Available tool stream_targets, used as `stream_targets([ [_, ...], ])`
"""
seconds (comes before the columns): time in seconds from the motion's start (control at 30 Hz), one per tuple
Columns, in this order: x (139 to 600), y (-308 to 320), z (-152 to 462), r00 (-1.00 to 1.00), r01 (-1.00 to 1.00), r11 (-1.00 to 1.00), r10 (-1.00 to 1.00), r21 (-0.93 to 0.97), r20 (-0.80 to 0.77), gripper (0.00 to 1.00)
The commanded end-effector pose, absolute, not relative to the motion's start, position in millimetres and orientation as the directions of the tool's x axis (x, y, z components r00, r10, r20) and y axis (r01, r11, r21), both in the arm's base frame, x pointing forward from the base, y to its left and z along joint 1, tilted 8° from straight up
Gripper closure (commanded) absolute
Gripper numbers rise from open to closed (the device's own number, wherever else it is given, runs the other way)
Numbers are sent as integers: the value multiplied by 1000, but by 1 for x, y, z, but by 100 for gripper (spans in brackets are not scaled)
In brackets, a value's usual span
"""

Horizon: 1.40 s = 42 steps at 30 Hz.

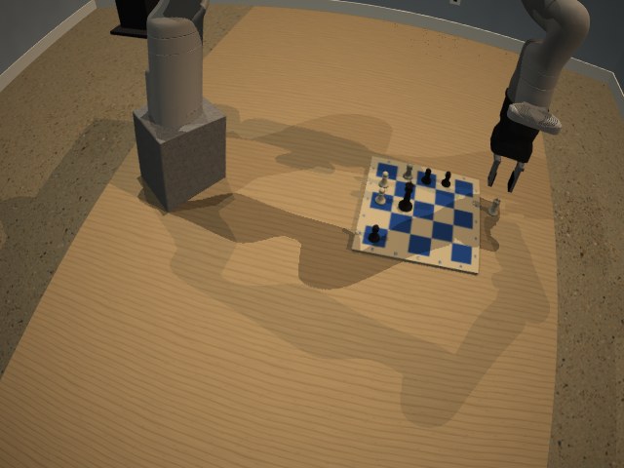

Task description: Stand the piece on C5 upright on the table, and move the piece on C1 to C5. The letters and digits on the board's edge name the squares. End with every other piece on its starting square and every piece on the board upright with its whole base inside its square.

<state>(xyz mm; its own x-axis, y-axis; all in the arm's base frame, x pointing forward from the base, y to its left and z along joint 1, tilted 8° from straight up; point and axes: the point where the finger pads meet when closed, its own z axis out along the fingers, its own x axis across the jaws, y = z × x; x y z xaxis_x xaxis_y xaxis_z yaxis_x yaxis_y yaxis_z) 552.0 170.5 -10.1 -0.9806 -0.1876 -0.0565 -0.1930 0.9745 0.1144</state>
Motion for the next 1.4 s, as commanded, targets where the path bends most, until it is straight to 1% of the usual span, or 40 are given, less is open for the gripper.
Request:
stream_targets([
  [0.0, 558, 167, 9, -980, -190, 975, -182, 113, -77, 27],
  [0.33, 558, 166, 19, -980, -190, 975, -182, 113, -77, 27],
  [0.37, 558, 166, 19, -980, -190, 975, -182, 113, -77, 0],
  [1.13, 558, 166, 19, -980, -193, 975, -185, 112, -77, 0],
  [1.37, 554, 164, 18, -968, -247, 963, -239, 106, -79, 0],
])
